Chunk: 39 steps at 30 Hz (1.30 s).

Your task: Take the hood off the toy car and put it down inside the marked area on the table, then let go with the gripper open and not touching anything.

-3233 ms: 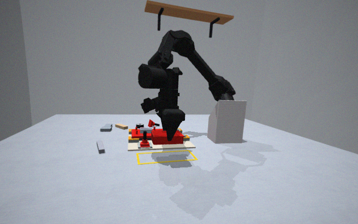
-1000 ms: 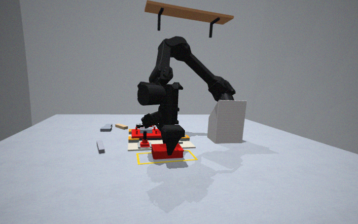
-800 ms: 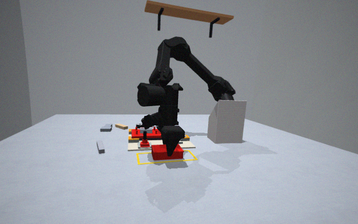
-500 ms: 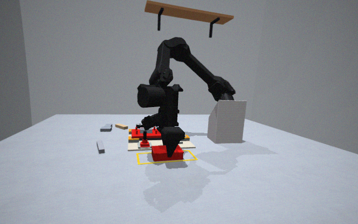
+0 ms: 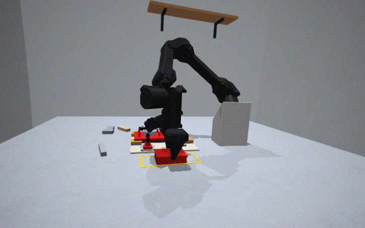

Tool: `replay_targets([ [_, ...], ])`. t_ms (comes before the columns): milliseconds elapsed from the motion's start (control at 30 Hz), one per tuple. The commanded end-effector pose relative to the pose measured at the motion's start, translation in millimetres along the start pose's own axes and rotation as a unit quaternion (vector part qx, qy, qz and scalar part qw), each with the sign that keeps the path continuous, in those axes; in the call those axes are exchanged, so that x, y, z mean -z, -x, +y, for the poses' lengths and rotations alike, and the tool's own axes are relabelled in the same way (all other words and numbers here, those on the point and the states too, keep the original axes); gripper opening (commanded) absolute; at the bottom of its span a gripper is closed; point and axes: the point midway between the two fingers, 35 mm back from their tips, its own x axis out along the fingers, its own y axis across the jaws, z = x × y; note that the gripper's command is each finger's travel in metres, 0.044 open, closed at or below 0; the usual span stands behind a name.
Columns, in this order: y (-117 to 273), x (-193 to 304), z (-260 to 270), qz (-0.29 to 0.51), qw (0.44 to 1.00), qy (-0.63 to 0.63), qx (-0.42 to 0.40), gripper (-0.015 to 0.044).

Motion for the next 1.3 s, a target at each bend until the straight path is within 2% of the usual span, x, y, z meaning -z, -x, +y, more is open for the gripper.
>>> replay_targets([
  [0, 14, -2, 1, -0.002, 1.000, -0.002, -0.001, 0.0440],
  [200, 70, 0, 2, -0.004, 1.000, -0.002, 0.002, 0.0440],
  [1267, 70, 0, 2, -0.004, 1.000, -0.002, 0.002, 0.0440],
])
